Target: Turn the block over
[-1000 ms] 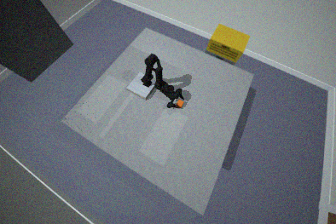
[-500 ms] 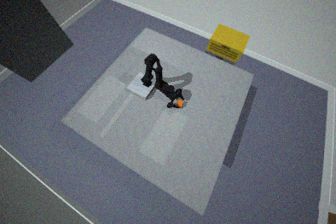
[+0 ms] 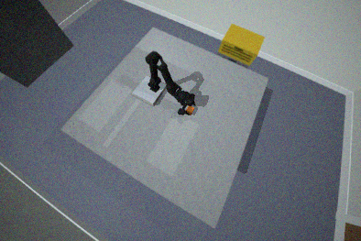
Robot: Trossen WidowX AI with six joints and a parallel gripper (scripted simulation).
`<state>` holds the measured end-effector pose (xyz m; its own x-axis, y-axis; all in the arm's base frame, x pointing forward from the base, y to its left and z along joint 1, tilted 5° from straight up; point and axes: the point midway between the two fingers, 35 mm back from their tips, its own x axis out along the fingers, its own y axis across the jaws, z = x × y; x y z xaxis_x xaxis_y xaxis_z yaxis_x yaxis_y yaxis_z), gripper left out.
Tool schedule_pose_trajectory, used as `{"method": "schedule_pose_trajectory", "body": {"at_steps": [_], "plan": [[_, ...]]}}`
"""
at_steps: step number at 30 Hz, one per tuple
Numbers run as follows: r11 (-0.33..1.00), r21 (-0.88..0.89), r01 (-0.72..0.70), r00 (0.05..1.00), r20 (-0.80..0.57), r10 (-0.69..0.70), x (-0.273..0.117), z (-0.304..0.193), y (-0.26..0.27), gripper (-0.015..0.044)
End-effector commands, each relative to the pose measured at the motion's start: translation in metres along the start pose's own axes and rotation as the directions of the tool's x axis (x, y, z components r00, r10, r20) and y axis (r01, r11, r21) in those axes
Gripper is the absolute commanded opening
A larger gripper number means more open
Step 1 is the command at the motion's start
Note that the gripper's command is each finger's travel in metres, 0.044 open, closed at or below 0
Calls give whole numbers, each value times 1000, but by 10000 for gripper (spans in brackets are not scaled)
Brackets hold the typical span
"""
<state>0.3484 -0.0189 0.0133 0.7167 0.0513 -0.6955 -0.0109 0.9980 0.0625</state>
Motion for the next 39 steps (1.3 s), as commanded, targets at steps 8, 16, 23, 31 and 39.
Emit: {"method": "schedule_pose_trajectory", "body": {"at_steps": [8, 16, 23, 31, 39], "plan": [[1000, -21, 0, 962, -273, -5, -59, 18, 4, 440], [1000, -21, 0, 962, -273, -5, -59, 18, 4, 440], [1000, -18, 0, 935, -355, -6, -55, 26, 4, 440], [1000, -16, 1, 805, -593, -11, -49, 49, 4, 440], [1000, -21, 0, 672, -740, -15, -49, 62, 4, 440]]}}
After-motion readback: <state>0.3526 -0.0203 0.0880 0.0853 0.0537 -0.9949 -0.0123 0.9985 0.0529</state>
